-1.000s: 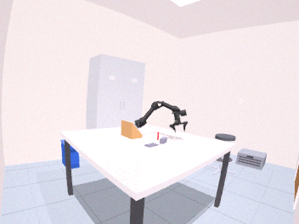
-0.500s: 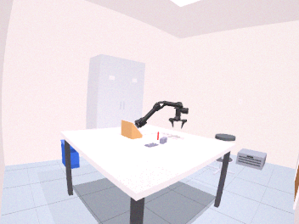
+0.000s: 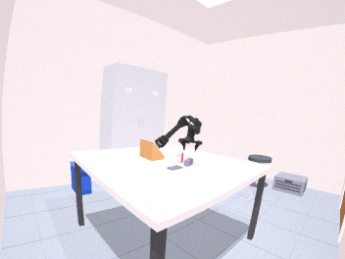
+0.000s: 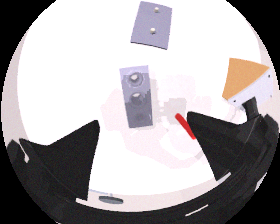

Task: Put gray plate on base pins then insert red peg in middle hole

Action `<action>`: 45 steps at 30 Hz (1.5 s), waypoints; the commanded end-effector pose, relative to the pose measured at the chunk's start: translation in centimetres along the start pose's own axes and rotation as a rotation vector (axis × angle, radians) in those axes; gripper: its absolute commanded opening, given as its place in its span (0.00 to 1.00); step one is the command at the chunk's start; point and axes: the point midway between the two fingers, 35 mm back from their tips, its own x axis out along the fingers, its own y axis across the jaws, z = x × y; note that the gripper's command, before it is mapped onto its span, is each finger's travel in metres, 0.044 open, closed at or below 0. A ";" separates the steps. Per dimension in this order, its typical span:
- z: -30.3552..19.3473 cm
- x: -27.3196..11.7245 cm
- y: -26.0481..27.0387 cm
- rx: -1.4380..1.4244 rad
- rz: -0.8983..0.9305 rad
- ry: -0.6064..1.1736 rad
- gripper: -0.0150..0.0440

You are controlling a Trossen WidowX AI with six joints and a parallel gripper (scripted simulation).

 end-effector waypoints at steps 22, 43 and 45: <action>0.4 5.1 0.1 -0.038 0.008 -0.002 1.00; 0.4 8.4 0.2 -0.037 0.008 -0.002 1.00; 0.4 8.7 0.2 -0.037 0.008 -0.001 1.00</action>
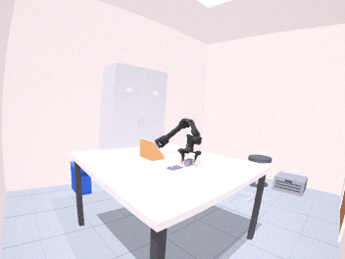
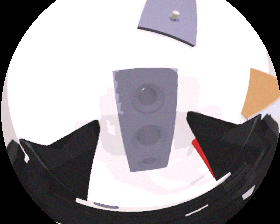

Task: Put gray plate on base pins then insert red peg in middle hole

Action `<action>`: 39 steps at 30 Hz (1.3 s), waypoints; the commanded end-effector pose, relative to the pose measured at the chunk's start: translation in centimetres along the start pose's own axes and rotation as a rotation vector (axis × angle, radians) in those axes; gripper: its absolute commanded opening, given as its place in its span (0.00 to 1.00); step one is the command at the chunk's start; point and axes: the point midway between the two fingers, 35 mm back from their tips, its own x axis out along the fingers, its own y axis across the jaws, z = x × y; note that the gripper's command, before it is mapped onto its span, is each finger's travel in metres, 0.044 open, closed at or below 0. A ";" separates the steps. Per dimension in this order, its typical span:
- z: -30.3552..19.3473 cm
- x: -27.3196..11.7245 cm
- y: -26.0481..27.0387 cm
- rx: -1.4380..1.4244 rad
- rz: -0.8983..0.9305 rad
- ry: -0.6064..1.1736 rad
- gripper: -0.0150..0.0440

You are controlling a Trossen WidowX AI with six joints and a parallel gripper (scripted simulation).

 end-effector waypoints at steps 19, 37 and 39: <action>-0.2 1.8 0.0 0.003 0.004 0.008 0.60; -0.2 1.8 0.0 0.003 0.004 0.008 0.26; -0.2 1.8 0.0 0.003 0.004 0.008 0.25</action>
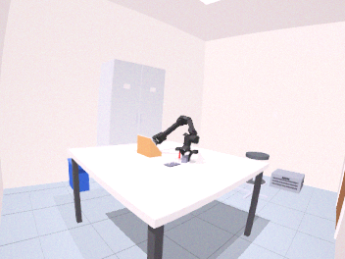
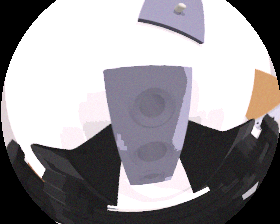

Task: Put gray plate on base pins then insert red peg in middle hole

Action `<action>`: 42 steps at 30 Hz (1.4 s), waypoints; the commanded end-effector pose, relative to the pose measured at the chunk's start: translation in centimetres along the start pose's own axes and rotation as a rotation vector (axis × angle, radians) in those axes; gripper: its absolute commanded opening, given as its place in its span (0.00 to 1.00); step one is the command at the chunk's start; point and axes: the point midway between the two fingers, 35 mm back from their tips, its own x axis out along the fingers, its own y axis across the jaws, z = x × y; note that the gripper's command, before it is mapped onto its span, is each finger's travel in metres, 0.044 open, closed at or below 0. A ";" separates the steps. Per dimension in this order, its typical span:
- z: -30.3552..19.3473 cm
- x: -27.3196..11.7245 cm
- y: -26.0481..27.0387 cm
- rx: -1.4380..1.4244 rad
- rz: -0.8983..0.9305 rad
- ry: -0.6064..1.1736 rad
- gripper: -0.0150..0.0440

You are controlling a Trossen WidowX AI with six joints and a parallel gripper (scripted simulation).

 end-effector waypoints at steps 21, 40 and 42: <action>0.4 -6.0 0.7 0.004 -0.001 -0.007 0.25; -0.2 -12.0 0.2 0.005 -0.002 -0.004 0.25; -0.3 -12.7 0.1 0.005 -0.002 -0.002 0.25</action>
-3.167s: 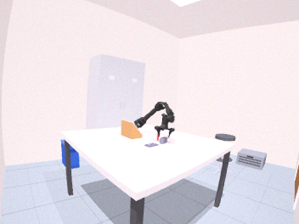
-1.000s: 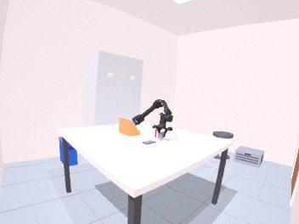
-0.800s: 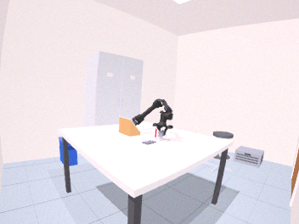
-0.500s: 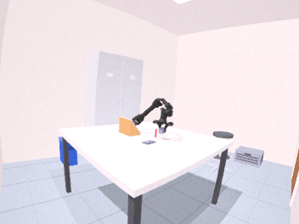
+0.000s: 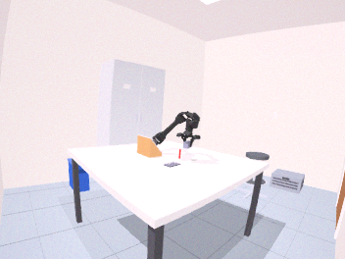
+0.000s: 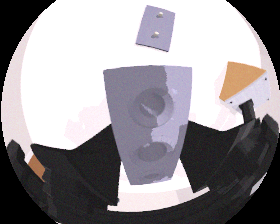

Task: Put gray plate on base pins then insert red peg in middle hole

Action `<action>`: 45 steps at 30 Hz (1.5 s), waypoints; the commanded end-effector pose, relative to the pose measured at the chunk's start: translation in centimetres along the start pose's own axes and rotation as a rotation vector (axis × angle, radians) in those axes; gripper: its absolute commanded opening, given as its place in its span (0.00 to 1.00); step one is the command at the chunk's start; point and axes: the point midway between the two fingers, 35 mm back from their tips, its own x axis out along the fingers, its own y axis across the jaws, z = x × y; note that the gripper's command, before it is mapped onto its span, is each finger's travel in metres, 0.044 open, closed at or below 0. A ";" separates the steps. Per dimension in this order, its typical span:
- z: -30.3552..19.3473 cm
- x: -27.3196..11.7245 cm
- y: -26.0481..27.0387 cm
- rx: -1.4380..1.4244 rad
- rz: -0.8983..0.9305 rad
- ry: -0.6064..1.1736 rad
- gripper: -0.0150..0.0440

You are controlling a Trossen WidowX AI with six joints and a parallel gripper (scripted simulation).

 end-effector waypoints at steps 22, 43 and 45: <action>4.8 0.3 -0.9 0.074 0.003 -0.008 0.25; 10.6 3.3 -2.7 0.170 0.004 -0.010 0.25; 11.1 3.6 -3.0 0.176 0.003 -0.011 0.25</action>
